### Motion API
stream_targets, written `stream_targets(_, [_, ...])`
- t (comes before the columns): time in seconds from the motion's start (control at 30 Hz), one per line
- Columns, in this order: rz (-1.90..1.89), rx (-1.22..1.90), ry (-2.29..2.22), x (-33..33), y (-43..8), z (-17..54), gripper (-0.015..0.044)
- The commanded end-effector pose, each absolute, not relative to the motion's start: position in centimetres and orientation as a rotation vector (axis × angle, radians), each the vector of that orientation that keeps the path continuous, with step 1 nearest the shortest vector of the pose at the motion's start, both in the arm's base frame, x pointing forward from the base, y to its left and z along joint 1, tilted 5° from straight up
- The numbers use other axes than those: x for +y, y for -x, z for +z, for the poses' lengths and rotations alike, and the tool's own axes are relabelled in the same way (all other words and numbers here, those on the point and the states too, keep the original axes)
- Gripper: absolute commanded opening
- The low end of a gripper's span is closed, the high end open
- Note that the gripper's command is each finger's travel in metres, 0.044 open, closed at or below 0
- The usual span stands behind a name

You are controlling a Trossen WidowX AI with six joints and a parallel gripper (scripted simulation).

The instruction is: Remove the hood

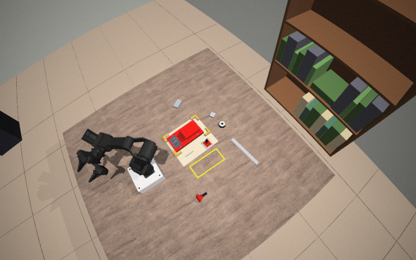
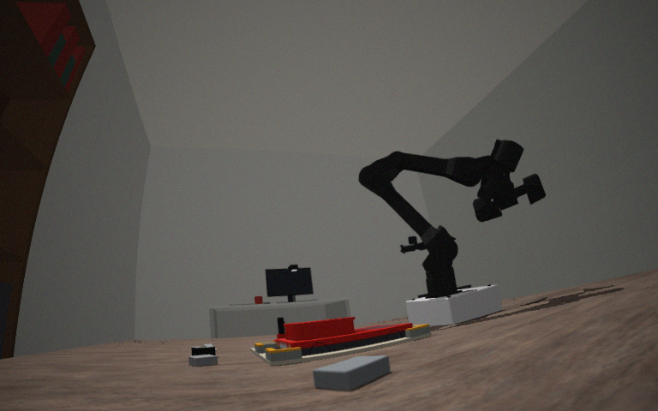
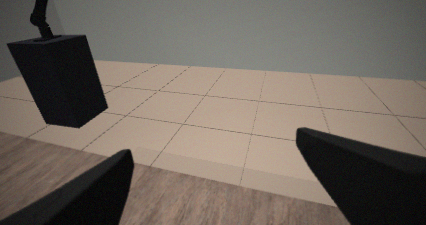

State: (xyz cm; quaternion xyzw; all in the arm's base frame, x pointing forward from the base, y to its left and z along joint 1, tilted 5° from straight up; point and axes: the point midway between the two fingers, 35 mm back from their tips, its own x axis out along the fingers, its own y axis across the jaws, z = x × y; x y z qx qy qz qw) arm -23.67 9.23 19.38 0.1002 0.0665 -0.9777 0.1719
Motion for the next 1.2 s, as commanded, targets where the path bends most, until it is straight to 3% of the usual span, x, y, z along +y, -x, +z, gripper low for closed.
stream_targets(0.0, [-2.920,0.076,-0.401,13.0,22.9,19.0,0.0440])
stream_targets(0.3, [-3.208,-0.042,-0.645,20.3,19.5,18.2,0.0440])
stream_targets(0.53, [-3.382,-0.315,-0.797,24.6,15.6,17.6,0.0440])
stream_targets(1.17, [-3.658,-1.615,-1.125,31.4,-2.2,15.2,0.0440])
